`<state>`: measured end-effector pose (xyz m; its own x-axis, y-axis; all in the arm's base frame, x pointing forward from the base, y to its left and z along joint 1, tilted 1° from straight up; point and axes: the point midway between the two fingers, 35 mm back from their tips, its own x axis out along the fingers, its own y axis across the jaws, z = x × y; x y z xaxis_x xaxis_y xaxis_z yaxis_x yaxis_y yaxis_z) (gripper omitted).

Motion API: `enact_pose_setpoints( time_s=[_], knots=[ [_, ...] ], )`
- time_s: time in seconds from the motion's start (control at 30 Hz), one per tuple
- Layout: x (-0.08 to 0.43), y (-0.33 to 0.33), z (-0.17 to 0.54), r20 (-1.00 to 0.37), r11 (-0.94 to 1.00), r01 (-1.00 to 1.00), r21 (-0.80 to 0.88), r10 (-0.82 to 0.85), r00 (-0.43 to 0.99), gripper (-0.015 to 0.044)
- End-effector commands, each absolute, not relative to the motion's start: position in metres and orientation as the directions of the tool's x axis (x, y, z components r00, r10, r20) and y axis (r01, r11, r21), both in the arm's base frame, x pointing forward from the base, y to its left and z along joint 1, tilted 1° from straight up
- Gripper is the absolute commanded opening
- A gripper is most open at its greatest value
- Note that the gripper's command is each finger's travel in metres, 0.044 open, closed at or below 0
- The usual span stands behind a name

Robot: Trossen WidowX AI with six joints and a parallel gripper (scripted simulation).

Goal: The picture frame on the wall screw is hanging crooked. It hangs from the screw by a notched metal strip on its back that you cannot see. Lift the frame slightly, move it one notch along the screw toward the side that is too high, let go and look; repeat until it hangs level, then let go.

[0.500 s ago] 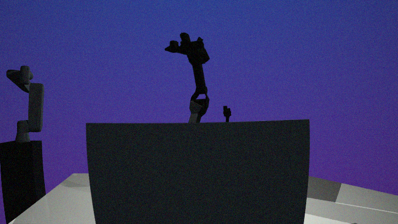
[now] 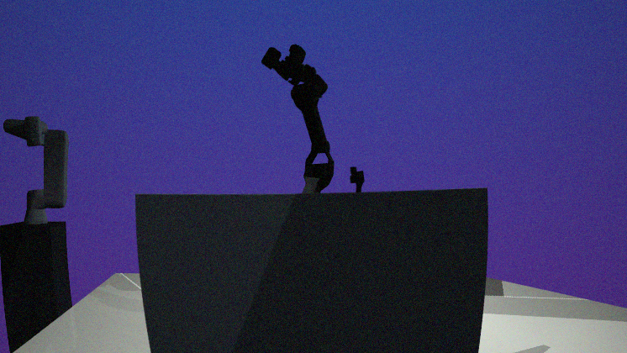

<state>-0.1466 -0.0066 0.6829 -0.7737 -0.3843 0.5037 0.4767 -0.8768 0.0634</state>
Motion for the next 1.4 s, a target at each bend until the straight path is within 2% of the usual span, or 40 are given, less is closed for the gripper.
enact_pose_setpoints(
  time_s=[0.0,0.17,0.3,0.63,0.87,1.07,1.23,1.37],
  knots=[
    [-0.107,-0.028,0.684,0.702,-0.729,0.666,0.156,-0.393,-0.594,0.0260],
    [-0.062,-0.056,0.668,0.816,-0.482,0.866,0.133,-0.442,-0.371,0.0260],
    [-0.027,-0.078,0.646,0.849,-0.238,0.968,0.077,-0.494,-0.189,0.0260],
    [0.032,-0.112,0.587,0.807,0.241,0.971,0.010,-0.575,0.135,0.0260],
    [0.069,-0.130,0.533,0.715,0.541,0.839,0.058,-0.609,0.343,0.0260],
    [0.101,-0.142,0.472,0.587,0.744,0.636,0.207,-0.614,0.528,0.0260],
    [0.124,-0.147,0.413,0.455,0.804,0.431,0.409,-0.589,0.668,0.0260],
    [0.140,-0.147,0.363,0.342,0.754,0.270,0.599,-0.545,0.765,0.0260]
  ],
)
